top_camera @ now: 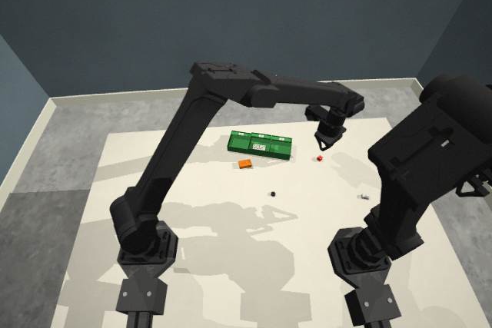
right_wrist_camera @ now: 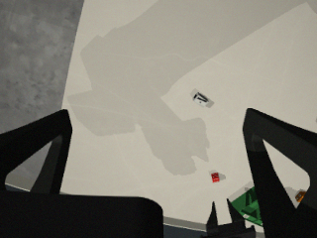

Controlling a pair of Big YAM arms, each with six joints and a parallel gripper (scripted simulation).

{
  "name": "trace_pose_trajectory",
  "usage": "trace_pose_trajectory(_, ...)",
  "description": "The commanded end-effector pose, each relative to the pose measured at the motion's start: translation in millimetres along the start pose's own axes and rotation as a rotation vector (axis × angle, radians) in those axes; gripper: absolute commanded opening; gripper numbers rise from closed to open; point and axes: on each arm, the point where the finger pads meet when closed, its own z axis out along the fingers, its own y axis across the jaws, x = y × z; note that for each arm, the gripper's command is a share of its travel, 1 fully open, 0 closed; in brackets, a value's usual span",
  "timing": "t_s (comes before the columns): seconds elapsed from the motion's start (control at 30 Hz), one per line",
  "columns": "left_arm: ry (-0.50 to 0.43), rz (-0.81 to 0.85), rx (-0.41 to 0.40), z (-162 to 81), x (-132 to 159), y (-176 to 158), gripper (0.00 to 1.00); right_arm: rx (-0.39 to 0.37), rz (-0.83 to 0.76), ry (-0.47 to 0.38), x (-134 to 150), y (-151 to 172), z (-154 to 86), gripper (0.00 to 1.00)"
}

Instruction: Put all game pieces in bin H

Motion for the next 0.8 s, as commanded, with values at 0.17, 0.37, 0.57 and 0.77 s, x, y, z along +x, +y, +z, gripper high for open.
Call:
trace_pose_trajectory(0.17,0.007,-0.021,0.041,-20,-7,-9,0.30,-0.002,0.019,0.000,-2,-5,-5,1.00)
trace_pose_trajectory(0.37,0.007,-0.017,0.043,-21,-8,-9,0.30,-0.002,0.019,0.000,-2,-5,-5,1.00)
trace_pose_trajectory(0.57,0.008,-0.014,0.054,-25,-10,-15,0.30,-0.002,0.019,0.000,-2,-5,-5,1.00)
trace_pose_trajectory(0.77,0.008,-0.013,0.057,-25,-10,-18,0.30,-0.002,0.019,0.000,-2,-5,-5,1.00)
